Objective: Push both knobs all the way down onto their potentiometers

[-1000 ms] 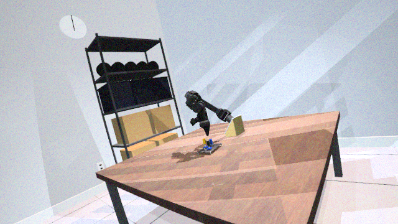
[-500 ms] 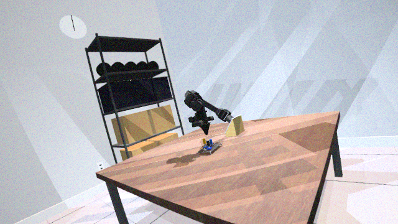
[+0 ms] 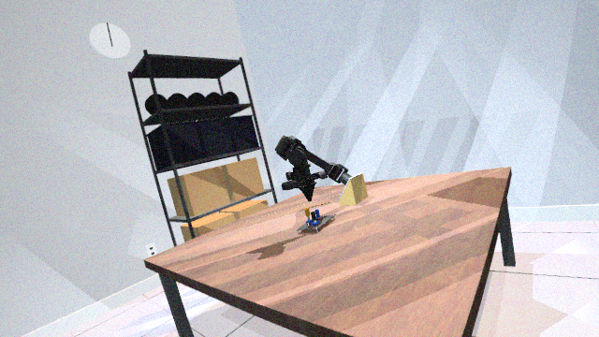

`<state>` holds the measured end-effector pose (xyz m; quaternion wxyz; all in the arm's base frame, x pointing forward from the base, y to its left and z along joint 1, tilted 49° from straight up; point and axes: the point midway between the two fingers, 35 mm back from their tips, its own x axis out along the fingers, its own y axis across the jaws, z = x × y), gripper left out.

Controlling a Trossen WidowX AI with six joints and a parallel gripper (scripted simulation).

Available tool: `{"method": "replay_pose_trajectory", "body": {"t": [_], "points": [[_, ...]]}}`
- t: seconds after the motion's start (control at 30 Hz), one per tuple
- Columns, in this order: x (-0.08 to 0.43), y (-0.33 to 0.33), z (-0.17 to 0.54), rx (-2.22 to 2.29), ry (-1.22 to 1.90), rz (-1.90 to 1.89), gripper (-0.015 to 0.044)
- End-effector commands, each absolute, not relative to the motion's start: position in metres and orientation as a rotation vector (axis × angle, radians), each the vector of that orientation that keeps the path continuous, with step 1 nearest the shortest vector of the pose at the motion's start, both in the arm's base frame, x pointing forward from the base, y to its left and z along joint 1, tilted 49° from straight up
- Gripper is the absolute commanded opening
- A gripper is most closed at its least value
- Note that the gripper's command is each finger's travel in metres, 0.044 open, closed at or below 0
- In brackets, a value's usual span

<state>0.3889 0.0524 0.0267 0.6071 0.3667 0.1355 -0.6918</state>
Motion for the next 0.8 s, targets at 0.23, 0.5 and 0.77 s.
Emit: {"method": "replay_pose_trajectory", "body": {"t": [0.23,0.5,0.77], "points": [[0.394,0.056,0.024,0.968,0.17,-1.65,0.0],[0.394,0.042,0.012,0.967,0.169,-1.649,0.0],[0.394,0.034,0.006,0.967,0.169,-1.649,0.0]]}}
